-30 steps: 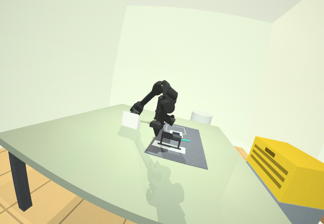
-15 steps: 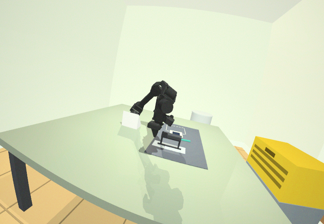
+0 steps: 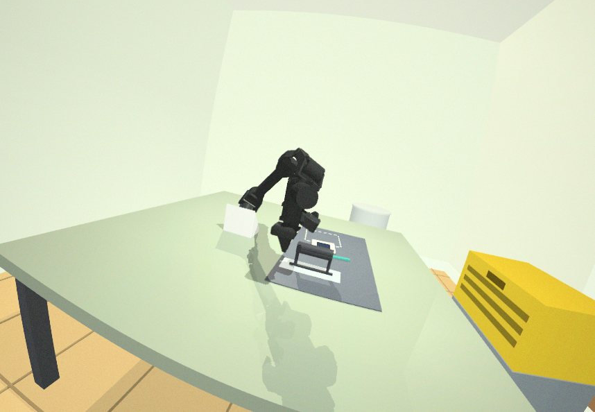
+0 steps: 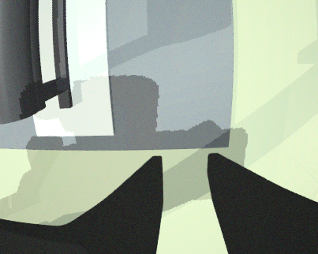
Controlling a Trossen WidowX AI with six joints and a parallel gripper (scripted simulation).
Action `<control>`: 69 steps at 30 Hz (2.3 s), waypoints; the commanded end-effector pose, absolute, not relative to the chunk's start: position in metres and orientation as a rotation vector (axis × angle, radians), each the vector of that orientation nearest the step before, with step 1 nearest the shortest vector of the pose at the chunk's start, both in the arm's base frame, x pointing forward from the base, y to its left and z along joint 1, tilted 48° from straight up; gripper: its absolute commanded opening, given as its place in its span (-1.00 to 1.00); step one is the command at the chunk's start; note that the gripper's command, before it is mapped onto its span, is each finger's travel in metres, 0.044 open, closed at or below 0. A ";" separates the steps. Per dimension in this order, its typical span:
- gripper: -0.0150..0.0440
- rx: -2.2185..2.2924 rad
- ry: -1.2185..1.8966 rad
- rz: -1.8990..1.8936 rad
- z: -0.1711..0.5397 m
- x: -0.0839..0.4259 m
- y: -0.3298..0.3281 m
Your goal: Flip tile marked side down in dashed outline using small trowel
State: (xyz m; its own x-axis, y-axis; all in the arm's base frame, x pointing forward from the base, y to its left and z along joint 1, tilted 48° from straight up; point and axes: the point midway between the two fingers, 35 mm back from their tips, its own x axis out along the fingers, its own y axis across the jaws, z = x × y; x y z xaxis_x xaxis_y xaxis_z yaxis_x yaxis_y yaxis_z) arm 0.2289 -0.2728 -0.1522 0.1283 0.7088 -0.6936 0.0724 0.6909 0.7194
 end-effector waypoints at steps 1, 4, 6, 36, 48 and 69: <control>-0.15 0.710 1.386 0.524 -0.152 0.229 -0.273; -0.15 0.710 1.386 0.524 -0.152 0.229 -0.273; -0.15 0.710 1.386 0.524 -0.152 0.229 -0.273; 0.42 0.730 1.394 0.524 -0.079 0.308 -0.246; 0.42 0.733 1.395 0.526 -0.071 0.318 -0.238; 0.42 0.734 1.394 0.527 -0.095 0.324 -0.214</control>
State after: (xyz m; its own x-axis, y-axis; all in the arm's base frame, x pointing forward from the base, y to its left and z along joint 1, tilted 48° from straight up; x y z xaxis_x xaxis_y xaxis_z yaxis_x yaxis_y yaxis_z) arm 0.3220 -0.2191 -0.0922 0.1230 0.7184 -0.6847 0.0863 0.6795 0.7285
